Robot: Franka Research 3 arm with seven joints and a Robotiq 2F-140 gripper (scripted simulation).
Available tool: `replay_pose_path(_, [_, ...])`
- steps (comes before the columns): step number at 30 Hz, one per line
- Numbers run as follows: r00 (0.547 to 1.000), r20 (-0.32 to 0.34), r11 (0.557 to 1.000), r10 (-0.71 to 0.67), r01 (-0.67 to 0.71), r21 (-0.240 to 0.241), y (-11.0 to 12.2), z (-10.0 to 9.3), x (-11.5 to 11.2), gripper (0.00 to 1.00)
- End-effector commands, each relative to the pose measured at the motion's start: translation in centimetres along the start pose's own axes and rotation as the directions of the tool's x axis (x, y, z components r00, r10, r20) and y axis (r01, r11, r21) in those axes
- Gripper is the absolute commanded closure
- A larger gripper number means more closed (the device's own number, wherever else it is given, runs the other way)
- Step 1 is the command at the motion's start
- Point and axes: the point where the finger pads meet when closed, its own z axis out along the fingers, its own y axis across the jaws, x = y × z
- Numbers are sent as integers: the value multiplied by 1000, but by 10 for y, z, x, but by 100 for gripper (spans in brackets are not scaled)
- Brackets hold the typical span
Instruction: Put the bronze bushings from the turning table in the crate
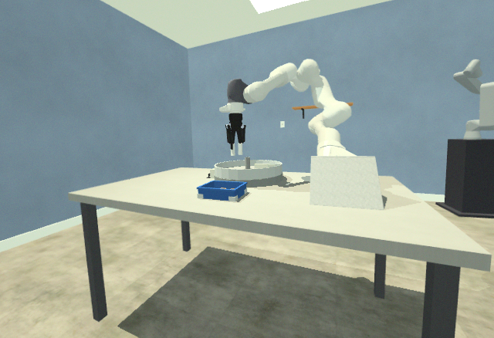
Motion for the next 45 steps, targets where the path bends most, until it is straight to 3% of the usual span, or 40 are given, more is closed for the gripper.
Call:
replay_pose_path(1, [986, 4, 986, -167, 167, -6, 7, 1, -4, 68])
replay_pose_path(20, [899, 6, 899, -437, 437, -5, 25, 0, -25, 68])
replay_pose_path(35, [744, 8, 744, -668, 668, -4, 43, 0, -46, 68])
replay_pose_path(37, [744, 8, 744, -668, 668, -4, 43, 0, -46, 68])
replay_pose_path(38, [714, 8, 714, -700, 700, -4, 46, 0, -49, 68])
replay_pose_path(45, [628, 9, 628, -778, 778, -3, 54, -1, -58, 68])
